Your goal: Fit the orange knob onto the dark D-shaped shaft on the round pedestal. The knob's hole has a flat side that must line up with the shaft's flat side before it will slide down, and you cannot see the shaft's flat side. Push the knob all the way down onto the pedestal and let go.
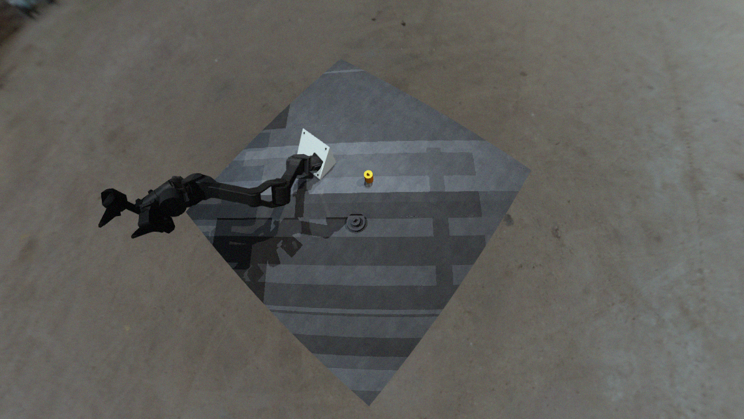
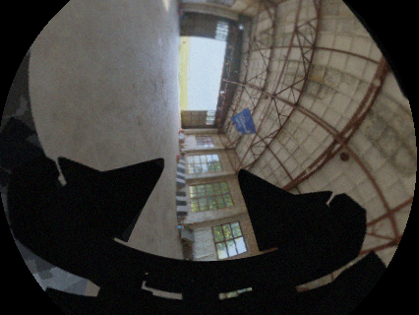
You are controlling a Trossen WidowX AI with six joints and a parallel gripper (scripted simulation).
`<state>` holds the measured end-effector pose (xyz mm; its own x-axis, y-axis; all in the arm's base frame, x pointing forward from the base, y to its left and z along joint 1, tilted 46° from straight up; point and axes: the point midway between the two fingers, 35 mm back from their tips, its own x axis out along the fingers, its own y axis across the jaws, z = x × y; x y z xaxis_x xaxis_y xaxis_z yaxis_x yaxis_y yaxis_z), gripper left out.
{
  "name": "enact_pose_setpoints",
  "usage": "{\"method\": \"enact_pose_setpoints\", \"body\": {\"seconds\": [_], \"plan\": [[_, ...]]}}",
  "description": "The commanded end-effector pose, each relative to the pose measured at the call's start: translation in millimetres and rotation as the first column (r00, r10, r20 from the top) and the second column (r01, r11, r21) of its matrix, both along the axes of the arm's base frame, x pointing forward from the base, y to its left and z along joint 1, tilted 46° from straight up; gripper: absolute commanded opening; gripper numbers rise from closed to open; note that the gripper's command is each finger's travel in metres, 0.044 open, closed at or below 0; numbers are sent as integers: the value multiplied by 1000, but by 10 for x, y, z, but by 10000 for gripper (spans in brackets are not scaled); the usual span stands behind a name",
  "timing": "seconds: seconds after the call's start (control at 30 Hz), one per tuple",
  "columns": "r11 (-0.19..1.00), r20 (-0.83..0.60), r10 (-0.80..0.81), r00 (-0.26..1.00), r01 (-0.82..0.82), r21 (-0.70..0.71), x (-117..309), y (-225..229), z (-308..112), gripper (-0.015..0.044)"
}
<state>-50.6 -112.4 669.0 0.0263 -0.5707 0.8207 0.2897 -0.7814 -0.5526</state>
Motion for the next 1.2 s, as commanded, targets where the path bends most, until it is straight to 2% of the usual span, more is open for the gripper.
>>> {"method": "enact_pose_setpoints", "body": {"seconds": [0.0,0.13,0.3,0.63,0.9,1.17], "plan": [[1000,0,0,1000,0,0,0,0,0,426],[998,42,59,997,-59,8,-49,-70,-18,440],[964,189,253,949,-263,29,-171,-368,-104,440],[761,492,546,678,-646,47,-72,-1192,-417,440],[509,700,600,386,-860,38,425,-1851,-789,440],[219,863,490,126,-975,18,1278,-2310,-1268,440]]}}
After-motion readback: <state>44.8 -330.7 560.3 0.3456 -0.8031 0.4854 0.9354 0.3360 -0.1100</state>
